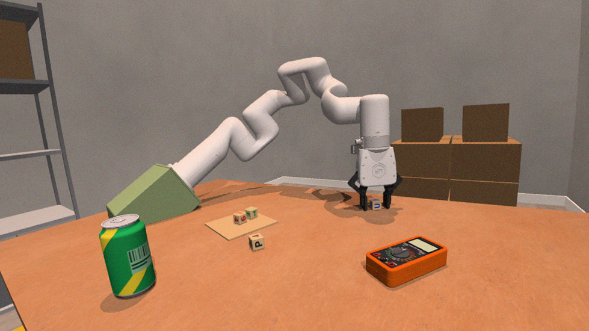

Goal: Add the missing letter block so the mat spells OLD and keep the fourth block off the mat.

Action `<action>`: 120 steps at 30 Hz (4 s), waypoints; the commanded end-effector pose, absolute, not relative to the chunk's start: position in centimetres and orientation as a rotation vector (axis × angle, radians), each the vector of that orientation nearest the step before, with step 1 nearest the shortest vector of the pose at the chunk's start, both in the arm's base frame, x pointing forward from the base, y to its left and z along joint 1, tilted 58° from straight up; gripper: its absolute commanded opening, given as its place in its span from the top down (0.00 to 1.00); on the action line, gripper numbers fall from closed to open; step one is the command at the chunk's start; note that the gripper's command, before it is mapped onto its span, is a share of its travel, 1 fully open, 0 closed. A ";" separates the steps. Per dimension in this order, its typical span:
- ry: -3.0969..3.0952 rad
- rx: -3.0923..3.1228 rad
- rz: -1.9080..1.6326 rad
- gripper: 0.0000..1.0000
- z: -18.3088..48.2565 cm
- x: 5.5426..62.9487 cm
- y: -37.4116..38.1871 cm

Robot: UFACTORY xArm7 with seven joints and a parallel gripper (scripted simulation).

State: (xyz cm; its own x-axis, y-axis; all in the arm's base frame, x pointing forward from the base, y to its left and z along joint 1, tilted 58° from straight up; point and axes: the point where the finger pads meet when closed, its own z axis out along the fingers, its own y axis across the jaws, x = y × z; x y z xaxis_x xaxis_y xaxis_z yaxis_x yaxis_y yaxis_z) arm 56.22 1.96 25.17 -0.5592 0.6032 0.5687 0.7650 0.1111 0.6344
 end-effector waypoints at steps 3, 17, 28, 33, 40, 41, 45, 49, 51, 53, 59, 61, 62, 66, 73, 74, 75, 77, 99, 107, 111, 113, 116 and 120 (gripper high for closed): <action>-2.211 -1.384 -1.437 0.36 25.2 56.3 1.8; -2.211 -1.384 -1.437 0.36 25.2 56.3 1.8; -2.211 -1.384 -1.437 0.36 25.2 56.3 1.8; -2.211 -1.384 -1.437 0.36 25.2 56.3 1.8; -2.211 -1.384 -1.437 0.57 25.2 56.3 1.8; -2.211 -1.384 -1.437 0.57 25.2 56.3 1.8; -2.211 -1.384 -1.437 0.57 25.2 56.3 1.8; -2.211 -1.384 -1.437 0.57 25.2 56.3 1.8; -2.211 -1.384 -1.437 0.57 25.2 56.3 1.8; -2.211 -1.384 -1.437 0.77 25.2 56.3 1.8; -2.211 -1.384 -1.437 0.77 25.2 56.3 1.8; -2.211 -1.384 -1.437 0.77 25.2 56.3 1.8; -2.211 -1.384 -1.437 0.77 25.2 56.3 1.8; -2.211 -1.384 -1.437 0.77 25.2 56.3 1.8; -2.211 -1.384 -1.437 0.77 25.2 56.3 1.8; -2.211 -1.384 -1.437 0.77 25.2 56.3 1.8; -2.211 -1.384 -1.437 0.77 25.2 56.3 1.8; -2.211 -1.384 -1.437 0.77 25.2 56.3 1.8; -2.211 -1.384 -1.437 0.77 27.8 54.7 -2.2; -2.211 -1.384 -1.437 0.77 30.3 53.2 -5.8; -2.211 -1.384 -1.437 0.77 30.4 53.1 -6.1; -2.211 -1.384 -1.437 0.77 30.4 53.1 -6.1; -2.211 -1.384 -1.437 0.77 30.4 53.1 -6.1; -2.211 -1.384 -1.437 0.77 30.4 53.1 -6.1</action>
State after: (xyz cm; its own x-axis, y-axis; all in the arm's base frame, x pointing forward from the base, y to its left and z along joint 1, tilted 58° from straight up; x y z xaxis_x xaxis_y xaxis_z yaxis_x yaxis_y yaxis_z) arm 53.07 -5.74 30.31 -0.5596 0.6025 0.5691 0.7650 0.1115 0.6343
